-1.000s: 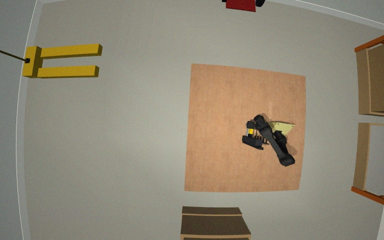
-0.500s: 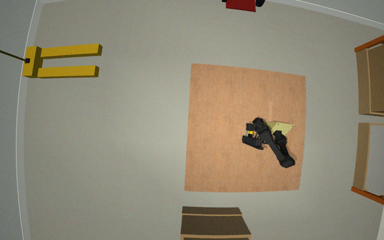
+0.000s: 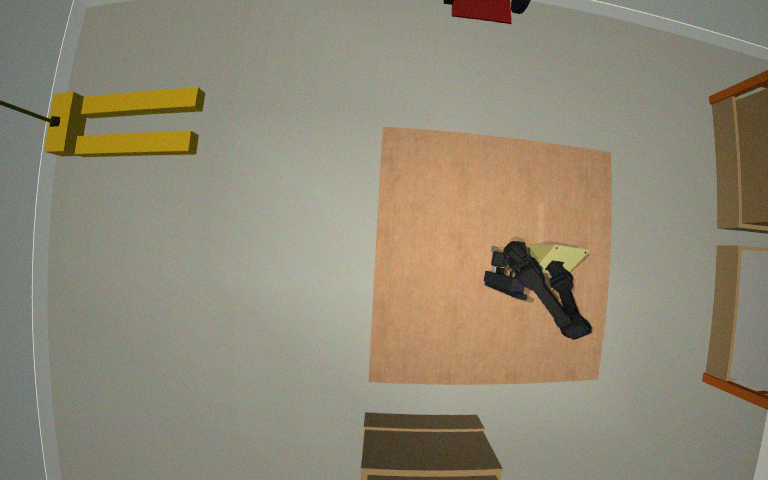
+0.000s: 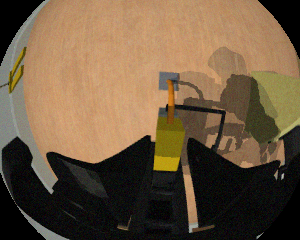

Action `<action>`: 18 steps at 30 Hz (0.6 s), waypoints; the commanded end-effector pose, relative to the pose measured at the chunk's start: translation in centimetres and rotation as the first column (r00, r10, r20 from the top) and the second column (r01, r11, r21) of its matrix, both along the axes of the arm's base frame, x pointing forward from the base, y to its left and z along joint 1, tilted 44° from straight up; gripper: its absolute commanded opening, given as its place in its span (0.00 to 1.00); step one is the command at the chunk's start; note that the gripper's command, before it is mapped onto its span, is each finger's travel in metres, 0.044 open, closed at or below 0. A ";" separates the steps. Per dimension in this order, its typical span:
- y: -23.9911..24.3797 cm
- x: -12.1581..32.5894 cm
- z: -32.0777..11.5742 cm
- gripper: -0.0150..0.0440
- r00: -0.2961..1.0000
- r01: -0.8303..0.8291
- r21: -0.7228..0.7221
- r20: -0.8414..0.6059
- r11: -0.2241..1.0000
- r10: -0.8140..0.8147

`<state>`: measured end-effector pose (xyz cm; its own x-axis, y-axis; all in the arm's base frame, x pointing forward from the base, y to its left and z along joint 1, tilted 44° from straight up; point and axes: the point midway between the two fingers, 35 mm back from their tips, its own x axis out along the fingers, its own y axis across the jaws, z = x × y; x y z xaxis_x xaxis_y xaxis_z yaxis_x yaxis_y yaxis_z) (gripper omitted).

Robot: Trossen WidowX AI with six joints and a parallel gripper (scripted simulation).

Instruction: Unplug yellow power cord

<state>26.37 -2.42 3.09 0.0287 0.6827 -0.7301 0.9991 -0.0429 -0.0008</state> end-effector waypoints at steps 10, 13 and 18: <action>0.9 0.0 -0.7 0.53 1.000 0.004 0.004 0.001 1.000 -0.004; 0.8 0.0 -0.5 0.39 1.000 -0.001 0.000 0.000 1.000 0.001; 0.8 0.0 -0.5 0.30 1.000 -0.001 0.000 0.000 1.000 0.001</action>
<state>26.40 -1.64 2.54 0.0294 0.6829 -0.7299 0.9991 -0.0419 0.0010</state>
